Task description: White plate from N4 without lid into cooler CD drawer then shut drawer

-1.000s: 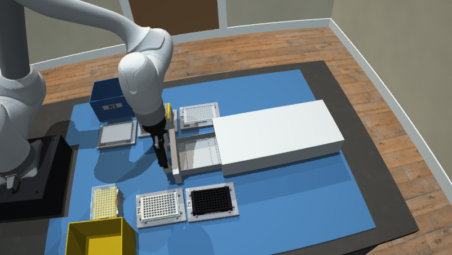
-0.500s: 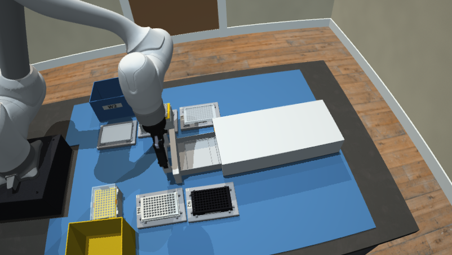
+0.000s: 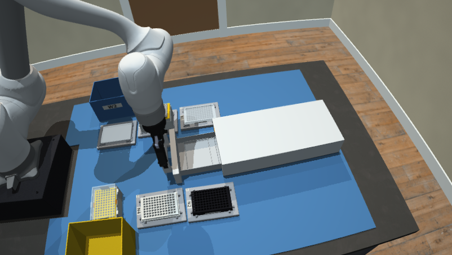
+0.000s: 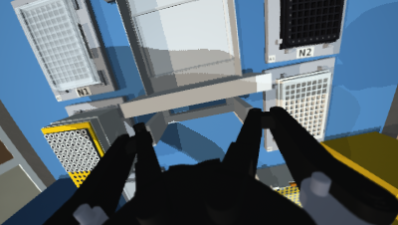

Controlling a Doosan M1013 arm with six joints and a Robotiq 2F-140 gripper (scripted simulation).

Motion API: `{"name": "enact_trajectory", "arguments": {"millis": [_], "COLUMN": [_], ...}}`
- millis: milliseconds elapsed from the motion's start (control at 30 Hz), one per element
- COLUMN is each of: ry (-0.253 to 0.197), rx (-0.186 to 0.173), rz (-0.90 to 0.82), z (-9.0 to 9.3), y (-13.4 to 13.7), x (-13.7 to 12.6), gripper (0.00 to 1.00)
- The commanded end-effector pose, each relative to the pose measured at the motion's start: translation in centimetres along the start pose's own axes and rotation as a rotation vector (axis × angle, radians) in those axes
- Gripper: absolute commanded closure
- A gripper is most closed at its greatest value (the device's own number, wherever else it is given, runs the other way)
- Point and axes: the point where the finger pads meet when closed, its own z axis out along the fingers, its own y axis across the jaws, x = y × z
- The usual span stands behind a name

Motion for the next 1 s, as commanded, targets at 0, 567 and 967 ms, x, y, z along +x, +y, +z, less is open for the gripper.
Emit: {"name": "enact_trajectory", "arguments": {"millis": [0, 567, 967], "ry": [-0.004, -0.004, -0.004], "rx": [0.001, 0.001, 0.001], "rz": [-0.006, -0.006, -0.006], "z": [0.29, 0.29, 0.29], "y": [0.02, 0.03, 0.03], "x": [-0.57, -1.32, -1.32], "gripper": [1.0, 1.0, 1.0]}}
